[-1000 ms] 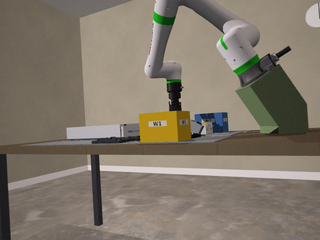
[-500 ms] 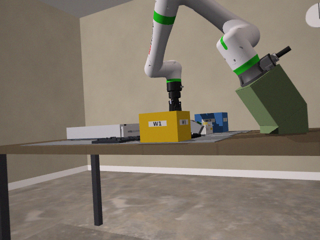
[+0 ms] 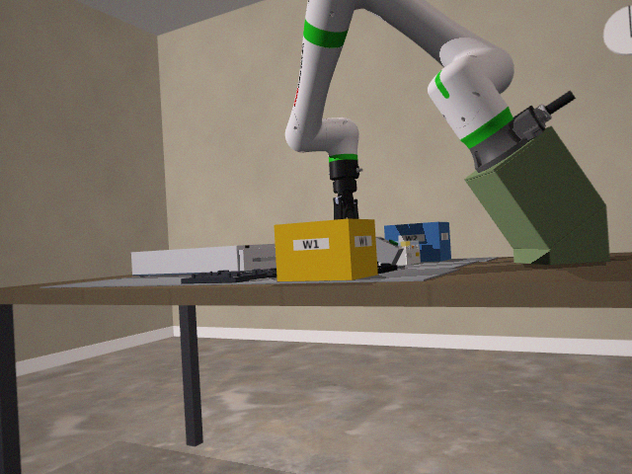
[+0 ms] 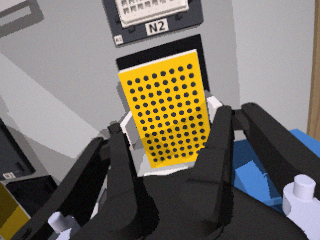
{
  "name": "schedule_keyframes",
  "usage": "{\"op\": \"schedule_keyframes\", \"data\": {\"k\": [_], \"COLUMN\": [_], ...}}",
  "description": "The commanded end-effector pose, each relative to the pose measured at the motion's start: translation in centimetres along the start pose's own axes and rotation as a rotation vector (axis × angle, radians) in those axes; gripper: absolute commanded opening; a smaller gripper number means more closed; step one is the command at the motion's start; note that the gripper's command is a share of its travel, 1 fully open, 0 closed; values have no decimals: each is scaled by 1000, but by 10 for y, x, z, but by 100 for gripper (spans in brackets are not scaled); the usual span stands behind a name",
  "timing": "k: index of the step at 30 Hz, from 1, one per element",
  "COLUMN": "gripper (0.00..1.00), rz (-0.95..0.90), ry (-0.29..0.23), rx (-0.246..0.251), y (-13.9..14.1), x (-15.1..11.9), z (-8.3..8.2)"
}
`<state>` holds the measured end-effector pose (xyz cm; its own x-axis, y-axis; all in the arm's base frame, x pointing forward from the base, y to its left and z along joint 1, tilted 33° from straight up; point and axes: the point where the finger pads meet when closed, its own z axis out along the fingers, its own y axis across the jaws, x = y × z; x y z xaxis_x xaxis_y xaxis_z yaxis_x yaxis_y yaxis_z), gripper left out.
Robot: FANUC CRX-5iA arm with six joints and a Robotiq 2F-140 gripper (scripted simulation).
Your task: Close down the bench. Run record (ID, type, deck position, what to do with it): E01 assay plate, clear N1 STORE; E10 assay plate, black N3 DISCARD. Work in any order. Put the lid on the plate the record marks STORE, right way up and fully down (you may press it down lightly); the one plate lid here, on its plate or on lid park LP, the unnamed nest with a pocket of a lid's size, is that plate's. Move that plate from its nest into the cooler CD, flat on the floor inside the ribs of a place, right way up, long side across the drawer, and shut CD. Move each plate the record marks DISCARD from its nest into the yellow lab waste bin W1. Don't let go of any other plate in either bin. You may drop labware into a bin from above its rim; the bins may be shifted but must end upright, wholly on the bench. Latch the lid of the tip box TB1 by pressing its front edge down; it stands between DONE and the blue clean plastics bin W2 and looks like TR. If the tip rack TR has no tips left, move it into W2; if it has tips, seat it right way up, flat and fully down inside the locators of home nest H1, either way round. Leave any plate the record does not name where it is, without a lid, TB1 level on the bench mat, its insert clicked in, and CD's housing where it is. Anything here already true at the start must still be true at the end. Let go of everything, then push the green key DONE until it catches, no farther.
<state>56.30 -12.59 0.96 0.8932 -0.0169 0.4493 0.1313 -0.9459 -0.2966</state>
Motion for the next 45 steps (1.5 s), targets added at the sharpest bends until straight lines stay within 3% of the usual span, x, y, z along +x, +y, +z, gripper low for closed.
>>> {"op": "schedule_keyframes", "data": {"k": [1, 45], "gripper": [0, 0], "rz": [0, 0], "ry": [0, 0], "rx": [0, 0], "y": [0, 0], "x": [0, 0], "z": [-1, -51]}}
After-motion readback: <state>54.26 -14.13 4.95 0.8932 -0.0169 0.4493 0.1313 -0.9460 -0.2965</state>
